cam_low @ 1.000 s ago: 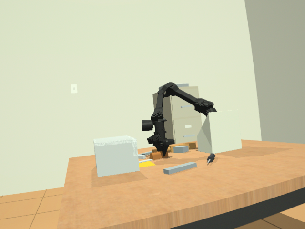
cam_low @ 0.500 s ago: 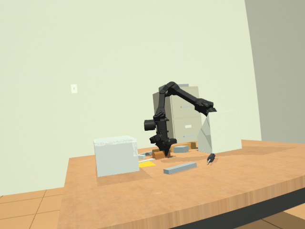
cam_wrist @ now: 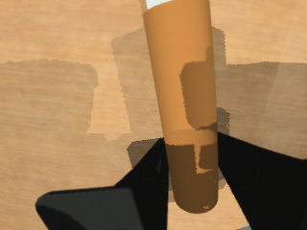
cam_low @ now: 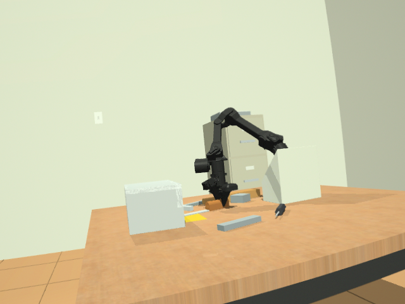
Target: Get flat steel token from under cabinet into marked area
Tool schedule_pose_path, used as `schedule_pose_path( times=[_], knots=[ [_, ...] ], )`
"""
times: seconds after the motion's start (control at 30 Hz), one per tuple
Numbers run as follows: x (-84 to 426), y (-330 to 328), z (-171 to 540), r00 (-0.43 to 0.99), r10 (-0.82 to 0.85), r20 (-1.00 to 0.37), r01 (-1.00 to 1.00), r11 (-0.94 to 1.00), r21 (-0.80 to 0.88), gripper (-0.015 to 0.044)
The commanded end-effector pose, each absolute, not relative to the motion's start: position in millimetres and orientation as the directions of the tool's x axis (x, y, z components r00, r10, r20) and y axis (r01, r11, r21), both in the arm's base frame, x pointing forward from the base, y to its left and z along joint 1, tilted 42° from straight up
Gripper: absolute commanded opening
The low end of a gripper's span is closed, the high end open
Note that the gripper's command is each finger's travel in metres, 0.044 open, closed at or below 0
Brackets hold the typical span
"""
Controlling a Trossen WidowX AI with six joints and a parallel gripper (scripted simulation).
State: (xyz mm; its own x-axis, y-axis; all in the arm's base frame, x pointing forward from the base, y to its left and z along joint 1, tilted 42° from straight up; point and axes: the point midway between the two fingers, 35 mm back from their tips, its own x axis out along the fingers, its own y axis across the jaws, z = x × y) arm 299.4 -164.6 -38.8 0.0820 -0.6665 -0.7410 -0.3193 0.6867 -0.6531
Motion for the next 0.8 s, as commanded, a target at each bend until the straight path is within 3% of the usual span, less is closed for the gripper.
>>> schedule_pose_path(
  times=[0.0,0.77],
  knots=[
    [292,-167,-39,0.078,-0.664,-0.743,-0.323,0.688,-0.649,0.0000],
    [265,-177,-33,0.077,-0.665,-0.743,-0.324,0.688,-0.649,0.0000]
  ],
)
